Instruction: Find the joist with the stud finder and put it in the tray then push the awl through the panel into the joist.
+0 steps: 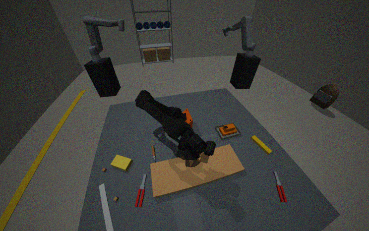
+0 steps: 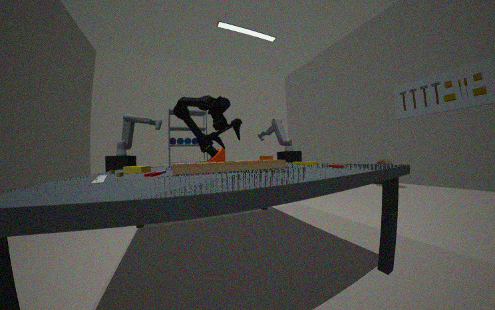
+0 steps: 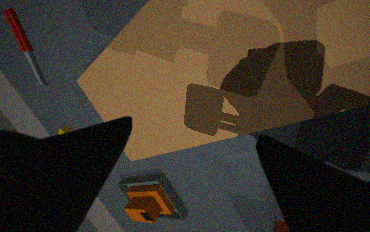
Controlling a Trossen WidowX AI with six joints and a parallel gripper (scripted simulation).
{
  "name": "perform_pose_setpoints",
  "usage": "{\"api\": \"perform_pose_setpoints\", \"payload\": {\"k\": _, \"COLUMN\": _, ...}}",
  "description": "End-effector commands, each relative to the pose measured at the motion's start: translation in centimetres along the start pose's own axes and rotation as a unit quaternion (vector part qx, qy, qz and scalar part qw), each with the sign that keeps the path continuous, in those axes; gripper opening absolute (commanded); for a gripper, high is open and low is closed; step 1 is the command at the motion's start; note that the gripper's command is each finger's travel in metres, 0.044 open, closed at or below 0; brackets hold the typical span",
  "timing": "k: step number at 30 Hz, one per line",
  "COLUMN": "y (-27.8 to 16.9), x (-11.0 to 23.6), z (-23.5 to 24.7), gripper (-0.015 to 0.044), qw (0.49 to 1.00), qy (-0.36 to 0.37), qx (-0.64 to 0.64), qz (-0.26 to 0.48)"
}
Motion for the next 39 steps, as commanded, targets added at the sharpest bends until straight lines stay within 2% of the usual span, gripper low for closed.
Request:
{"api": "perform_pose_setpoints", "payload": {"k": 1, "y": 1.5, "x": 1.1, "z": -6.8, "gripper": 0.0440, "qw": 0.973, "qy": -0.017, "qx": -0.230, "qz": -0.027}}
{"api": "perform_pose_setpoints", "payload": {"k": 4, "y": 1.8, "x": 2.1, "z": -11.6, "gripper": 0.0440, "qw": 0.918, "qy": -0.025, "qx": -0.391, "qz": -0.052}}
{"api": "perform_pose_setpoints", "payload": {"k": 8, "y": 1.0, "x": 3.3, "z": -17.7, "gripper": 0.0440, "qw": 0.803, "qy": -0.033, "qx": -0.588, "qz": -0.091}}
{"api": "perform_pose_setpoints", "payload": {"k": 11, "y": -0.4, "x": 4.3, "z": -21.9, "gripper": 0.0440, "qw": 0.687, "qy": -0.036, "qx": -0.715, "qz": -0.125}}
{"api": "perform_pose_setpoints", "payload": {"k": 14, "y": -2.5, "x": 5.4, "z": -25.6, "gripper": 0.0440, "qw": 0.549, "qy": -0.035, "qx": -0.819, "qz": -0.162}}
{"api": "perform_pose_setpoints", "payload": {"k": 17, "y": -5.1, "x": 6.4, "z": -28.7, "gripper": 0.0440, "qw": 0.398, "qy": -0.030, "qx": -0.895, "qz": -0.200}}
{"api": "perform_pose_setpoints", "payload": {"k": 18, "y": -5.7, "x": 6.6, "z": -29.3, "gripper": 0.0440, "qw": 0.365, "qy": -0.029, "qx": -0.907, "qz": -0.209}}
{"api": "perform_pose_setpoints", "payload": {"k": 20, "y": -6.0, "x": 6.7, "z": -29.6, "gripper": 0.0440, "qw": 0.349, "qy": -0.028, "qx": -0.912, "qz": -0.213}}
{"api": "perform_pose_setpoints", "payload": {"k": 39, "y": -6.1, "x": 6.3, "z": -29.1, "gripper": 0.0440, "qw": 0.350, "qy": -0.028, "qx": -0.912, "qz": -0.212}}
Point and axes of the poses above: the point midway between the two fingers, 35 mm back from their tips, its own x axis back along the fingers, its own z axis across the jaws, y = z × x, the point moved 3 cm from there along x, back along the fingers, and after that the axes turned 15 degrees about x, right-handed, at the moved point
